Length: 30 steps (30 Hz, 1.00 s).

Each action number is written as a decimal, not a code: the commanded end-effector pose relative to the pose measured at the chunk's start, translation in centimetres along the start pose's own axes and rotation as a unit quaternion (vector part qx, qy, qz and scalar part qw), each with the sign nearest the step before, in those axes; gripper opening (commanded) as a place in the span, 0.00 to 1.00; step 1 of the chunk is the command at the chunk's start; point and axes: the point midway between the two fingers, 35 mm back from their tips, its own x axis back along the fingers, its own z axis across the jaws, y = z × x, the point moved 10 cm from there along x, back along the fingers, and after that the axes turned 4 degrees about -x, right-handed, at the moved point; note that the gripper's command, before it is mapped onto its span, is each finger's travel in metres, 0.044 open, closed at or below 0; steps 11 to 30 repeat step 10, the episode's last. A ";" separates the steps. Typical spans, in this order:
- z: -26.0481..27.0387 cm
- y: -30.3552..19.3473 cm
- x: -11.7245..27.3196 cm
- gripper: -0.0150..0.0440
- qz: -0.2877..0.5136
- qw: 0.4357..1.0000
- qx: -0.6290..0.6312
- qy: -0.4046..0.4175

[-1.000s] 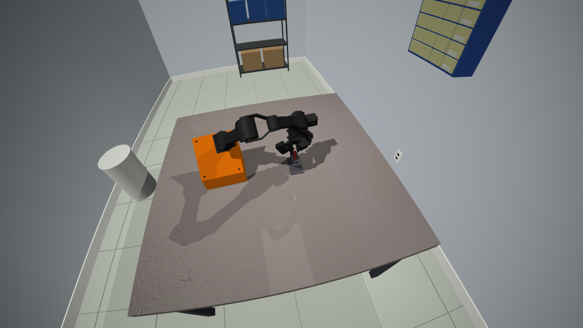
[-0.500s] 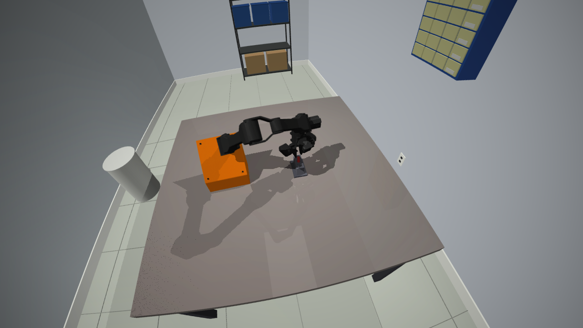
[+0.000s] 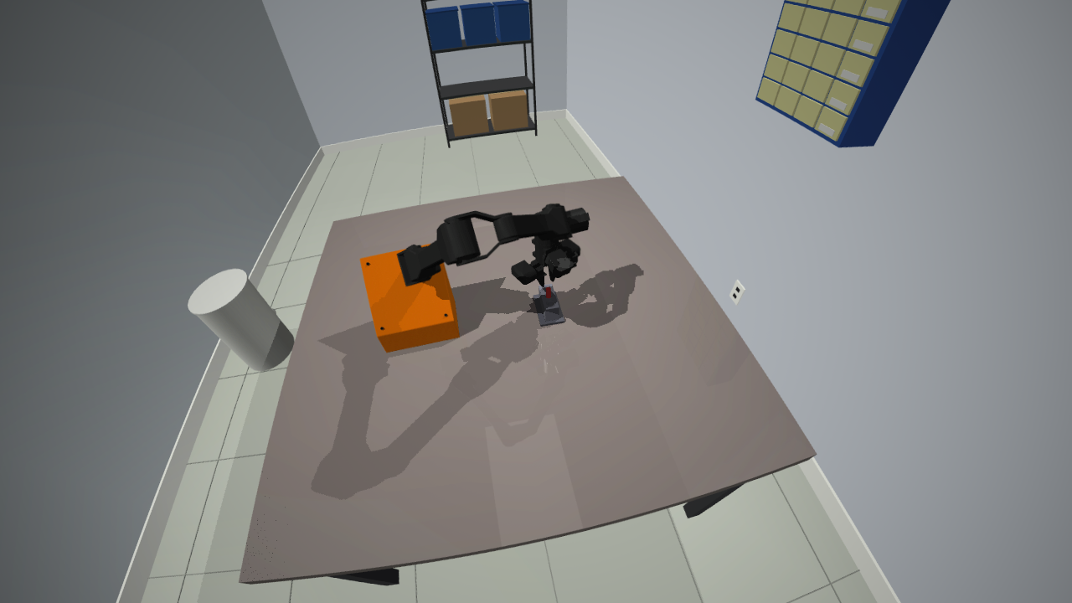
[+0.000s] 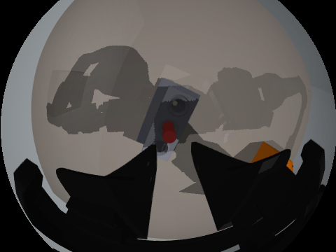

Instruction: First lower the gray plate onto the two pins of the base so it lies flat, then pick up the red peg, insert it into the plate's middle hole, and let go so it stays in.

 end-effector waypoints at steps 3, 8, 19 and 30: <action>0.0 0.0 0.5 0.51 -0.001 1.000 -0.002 0.001; -0.1 -0.1 0.8 0.51 -0.001 1.000 -0.002 0.001; -0.1 -0.1 0.9 0.51 -0.001 1.000 -0.002 0.001; -0.1 -0.1 0.9 0.51 -0.001 1.000 -0.002 0.001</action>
